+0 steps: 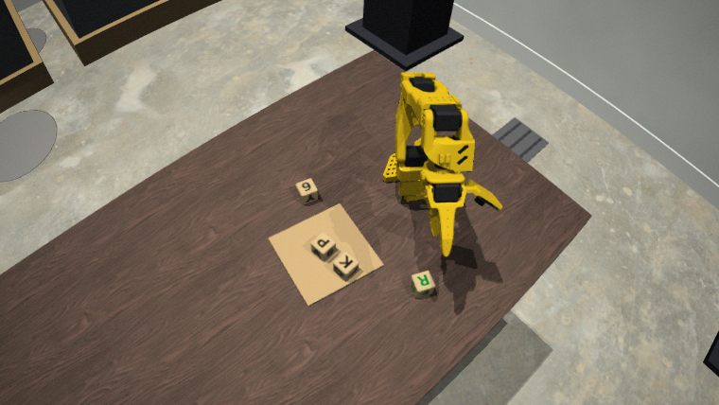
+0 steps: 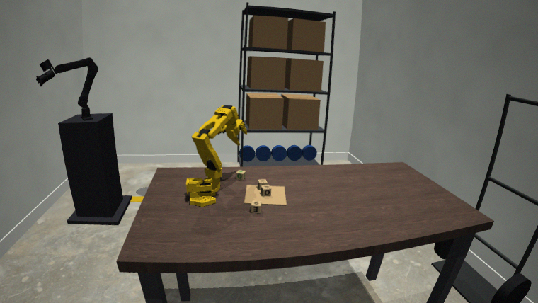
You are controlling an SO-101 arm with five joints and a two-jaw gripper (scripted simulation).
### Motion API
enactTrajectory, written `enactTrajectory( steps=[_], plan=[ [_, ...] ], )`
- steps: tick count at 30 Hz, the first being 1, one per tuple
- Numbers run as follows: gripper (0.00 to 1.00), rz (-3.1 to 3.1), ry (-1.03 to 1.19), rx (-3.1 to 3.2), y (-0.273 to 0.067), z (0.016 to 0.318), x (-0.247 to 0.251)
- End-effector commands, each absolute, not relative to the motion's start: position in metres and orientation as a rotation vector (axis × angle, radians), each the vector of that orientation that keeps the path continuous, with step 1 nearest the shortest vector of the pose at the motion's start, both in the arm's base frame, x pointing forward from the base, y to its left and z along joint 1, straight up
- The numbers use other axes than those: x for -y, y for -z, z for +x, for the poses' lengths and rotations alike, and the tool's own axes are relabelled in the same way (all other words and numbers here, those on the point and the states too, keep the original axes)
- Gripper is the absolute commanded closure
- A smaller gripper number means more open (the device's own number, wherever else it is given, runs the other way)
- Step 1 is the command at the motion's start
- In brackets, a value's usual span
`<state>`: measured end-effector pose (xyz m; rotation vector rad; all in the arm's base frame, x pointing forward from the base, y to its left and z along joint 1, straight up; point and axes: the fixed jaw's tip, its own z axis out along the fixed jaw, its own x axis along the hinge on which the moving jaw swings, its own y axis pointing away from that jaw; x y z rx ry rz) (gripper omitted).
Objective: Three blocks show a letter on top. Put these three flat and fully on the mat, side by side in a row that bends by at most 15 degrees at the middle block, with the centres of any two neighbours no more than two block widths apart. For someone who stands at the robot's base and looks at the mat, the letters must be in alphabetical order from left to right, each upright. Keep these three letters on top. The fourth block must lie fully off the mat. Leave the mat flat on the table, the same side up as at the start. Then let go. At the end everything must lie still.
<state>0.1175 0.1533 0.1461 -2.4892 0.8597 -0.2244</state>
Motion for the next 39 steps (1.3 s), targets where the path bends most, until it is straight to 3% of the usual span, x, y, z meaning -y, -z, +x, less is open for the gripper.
enactTrajectory(
  steps=[1, 27, 39],
  plan=[
    [0.65, -2.439, 0.305, -0.712, -0.162, 0.122, -0.154],
    [0.65, -2.506, 0.361, -0.536, -0.158, 0.124, -0.153],
    [0.65, -2.731, 0.236, -0.584, -0.117, 0.126, -0.157]
  ],
)
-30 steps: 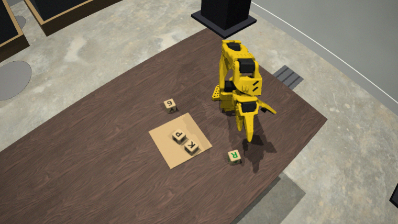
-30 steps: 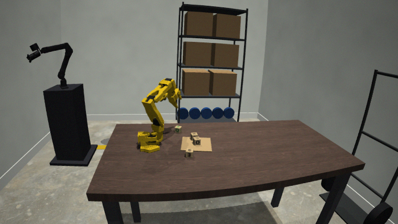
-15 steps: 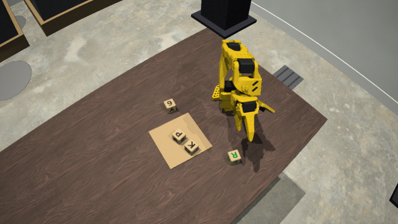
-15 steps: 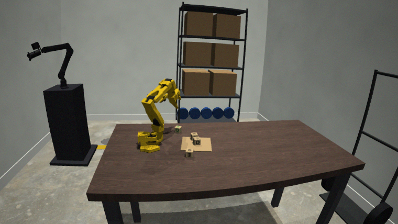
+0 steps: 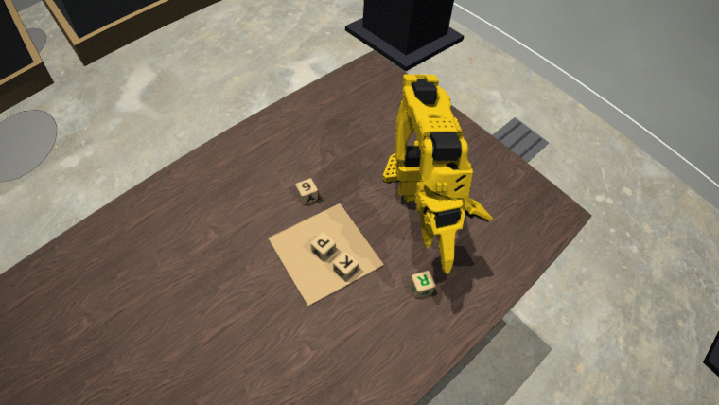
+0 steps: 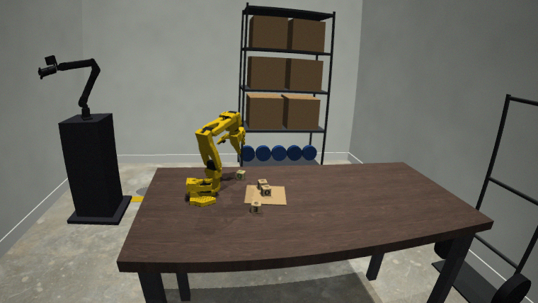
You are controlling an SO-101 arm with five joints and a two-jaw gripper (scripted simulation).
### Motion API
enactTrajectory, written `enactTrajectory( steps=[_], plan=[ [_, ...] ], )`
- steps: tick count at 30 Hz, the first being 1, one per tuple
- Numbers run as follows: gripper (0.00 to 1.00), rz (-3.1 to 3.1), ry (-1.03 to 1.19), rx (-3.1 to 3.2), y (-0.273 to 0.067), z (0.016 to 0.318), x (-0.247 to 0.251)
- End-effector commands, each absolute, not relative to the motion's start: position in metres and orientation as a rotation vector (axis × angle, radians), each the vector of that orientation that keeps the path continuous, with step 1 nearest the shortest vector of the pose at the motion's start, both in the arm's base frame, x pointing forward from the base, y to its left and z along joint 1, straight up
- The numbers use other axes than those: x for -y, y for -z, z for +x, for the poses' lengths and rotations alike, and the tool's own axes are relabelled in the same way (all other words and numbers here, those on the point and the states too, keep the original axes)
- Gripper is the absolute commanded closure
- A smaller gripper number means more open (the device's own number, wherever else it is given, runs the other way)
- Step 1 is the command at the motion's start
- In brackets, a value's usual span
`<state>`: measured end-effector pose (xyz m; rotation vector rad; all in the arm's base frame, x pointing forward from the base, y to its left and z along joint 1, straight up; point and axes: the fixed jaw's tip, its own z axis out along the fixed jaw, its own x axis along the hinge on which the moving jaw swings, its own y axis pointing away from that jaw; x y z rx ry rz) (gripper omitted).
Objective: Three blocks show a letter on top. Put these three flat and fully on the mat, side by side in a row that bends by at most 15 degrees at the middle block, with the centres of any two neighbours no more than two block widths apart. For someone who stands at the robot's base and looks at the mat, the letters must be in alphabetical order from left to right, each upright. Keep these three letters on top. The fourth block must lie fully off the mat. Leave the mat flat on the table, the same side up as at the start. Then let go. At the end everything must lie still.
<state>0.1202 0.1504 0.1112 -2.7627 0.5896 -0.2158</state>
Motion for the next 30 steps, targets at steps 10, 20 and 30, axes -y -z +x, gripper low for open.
enactTrajectory(
  steps=[10, 20, 30],
  plan=[
    [0.65, -2.932, 0.104, -0.627, -0.080, 0.124, -0.153],
    [0.65, -2.958, 0.086, -0.633, -0.075, 0.123, -0.152],
    [0.65, -2.958, 0.086, -0.633, -0.075, 0.123, -0.152]
  ],
)
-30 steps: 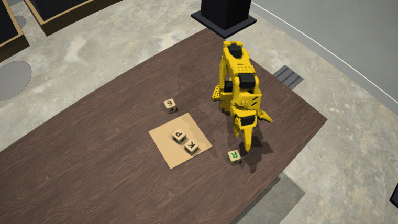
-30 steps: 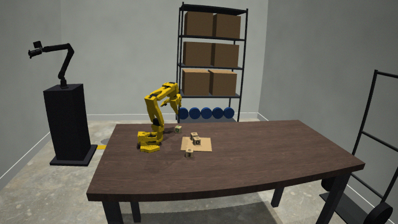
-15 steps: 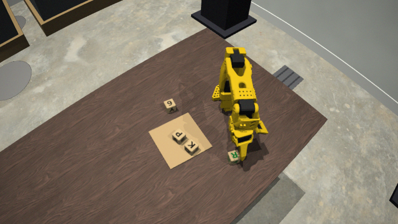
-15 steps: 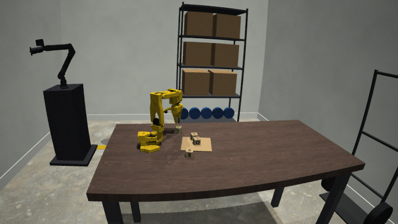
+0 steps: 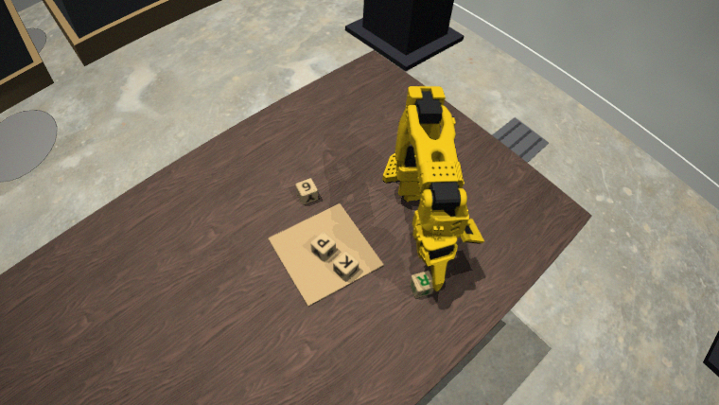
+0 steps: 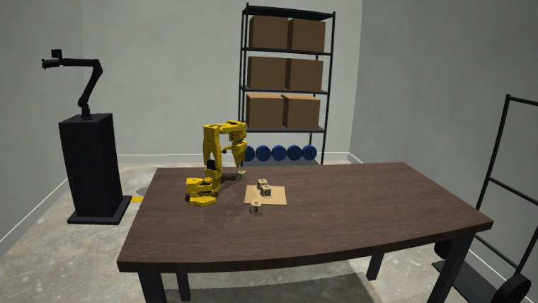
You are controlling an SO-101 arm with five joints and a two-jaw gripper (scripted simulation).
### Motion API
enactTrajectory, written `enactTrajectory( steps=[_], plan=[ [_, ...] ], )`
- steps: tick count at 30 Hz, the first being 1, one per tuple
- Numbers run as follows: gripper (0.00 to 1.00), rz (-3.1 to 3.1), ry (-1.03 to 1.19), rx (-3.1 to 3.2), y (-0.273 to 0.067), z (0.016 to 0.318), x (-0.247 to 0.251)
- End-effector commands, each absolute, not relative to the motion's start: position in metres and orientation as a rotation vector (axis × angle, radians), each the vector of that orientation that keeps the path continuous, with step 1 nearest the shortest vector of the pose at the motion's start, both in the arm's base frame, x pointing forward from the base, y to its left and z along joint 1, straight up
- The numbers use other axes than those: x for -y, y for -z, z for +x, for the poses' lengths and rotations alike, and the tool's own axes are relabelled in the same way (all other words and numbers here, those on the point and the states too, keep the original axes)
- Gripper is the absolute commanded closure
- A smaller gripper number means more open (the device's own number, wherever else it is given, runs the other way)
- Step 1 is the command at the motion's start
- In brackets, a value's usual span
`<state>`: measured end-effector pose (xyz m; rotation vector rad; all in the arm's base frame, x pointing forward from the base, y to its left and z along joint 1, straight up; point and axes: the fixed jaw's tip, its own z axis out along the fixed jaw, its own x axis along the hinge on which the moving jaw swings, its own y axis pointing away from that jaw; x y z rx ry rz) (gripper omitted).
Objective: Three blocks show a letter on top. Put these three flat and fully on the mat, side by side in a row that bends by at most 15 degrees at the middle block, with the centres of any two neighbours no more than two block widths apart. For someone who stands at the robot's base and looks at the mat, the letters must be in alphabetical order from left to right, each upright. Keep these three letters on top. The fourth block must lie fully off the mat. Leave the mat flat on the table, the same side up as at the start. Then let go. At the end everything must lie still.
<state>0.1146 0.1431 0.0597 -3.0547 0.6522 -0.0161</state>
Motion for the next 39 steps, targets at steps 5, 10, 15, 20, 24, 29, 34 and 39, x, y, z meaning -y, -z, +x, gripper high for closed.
enactTrajectory(
  steps=[5, 10, 15, 20, 24, 29, 34, 39],
  plan=[
    [0.65, -2.958, 0.086, -0.633, -0.075, 0.123, -0.152],
    [0.65, -2.980, 0.072, -0.638, -0.071, 0.125, -0.150],
    [0.65, -2.980, 0.072, -0.638, -0.071, 0.125, -0.150],
    [0.65, -2.980, 0.072, -0.638, -0.071, 0.125, -0.150],
    [0.65, -2.980, 0.072, -0.638, -0.071, 0.125, -0.150],
    [0.65, -2.980, 0.072, -0.638, -0.070, 0.125, -0.150],
    [0.65, -2.980, 0.072, -0.638, -0.066, 0.126, -0.151],
    [0.65, -2.980, 0.072, -0.638, -0.063, 0.126, -0.151]
  ],
)
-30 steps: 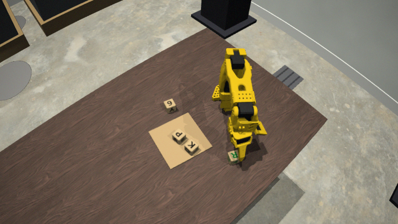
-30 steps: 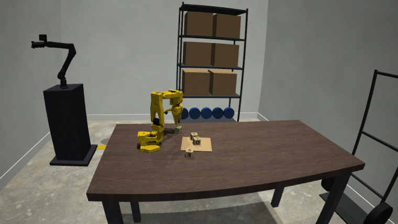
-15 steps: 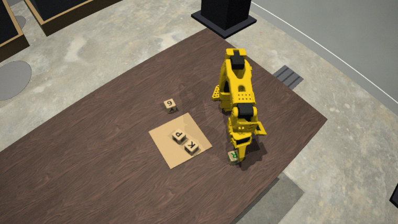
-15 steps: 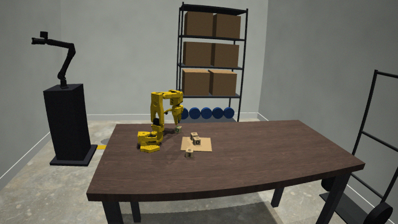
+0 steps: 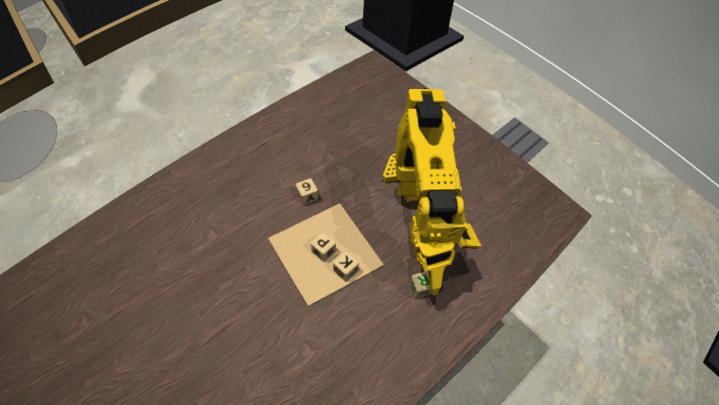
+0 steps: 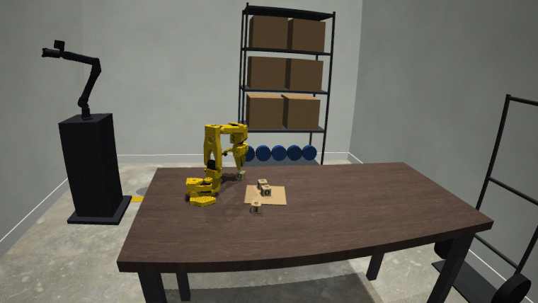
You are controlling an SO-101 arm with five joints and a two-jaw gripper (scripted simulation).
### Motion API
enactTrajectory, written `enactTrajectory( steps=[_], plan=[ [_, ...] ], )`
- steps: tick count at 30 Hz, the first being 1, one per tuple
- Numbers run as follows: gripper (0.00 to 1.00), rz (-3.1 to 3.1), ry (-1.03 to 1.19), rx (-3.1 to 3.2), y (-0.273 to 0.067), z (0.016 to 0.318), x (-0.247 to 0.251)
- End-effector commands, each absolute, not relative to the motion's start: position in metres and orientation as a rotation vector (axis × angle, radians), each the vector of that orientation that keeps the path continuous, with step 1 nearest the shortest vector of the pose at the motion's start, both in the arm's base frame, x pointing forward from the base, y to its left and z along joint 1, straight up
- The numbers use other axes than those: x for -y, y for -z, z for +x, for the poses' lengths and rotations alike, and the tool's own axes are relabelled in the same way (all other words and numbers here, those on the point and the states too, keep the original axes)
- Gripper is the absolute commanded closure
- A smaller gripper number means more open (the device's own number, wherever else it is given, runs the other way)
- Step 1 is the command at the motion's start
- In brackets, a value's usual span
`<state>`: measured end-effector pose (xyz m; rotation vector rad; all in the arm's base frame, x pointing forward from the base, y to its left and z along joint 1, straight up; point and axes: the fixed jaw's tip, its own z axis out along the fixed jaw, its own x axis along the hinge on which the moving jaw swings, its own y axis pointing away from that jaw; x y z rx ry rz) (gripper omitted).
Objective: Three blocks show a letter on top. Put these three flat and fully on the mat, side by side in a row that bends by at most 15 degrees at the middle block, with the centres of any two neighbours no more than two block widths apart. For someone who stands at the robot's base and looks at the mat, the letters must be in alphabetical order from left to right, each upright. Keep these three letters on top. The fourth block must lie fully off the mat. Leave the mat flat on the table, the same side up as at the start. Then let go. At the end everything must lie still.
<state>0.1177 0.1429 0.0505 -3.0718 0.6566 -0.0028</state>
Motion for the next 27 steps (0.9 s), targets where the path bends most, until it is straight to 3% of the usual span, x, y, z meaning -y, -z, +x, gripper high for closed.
enactTrajectory(
  steps=[1, 27],
  plan=[
    [0.65, -2.980, 0.072, -0.638, -0.061, 0.126, -0.151],
    [0.65, -2.980, 0.072, -0.638, -0.031, 0.127, -0.153]
  ],
)
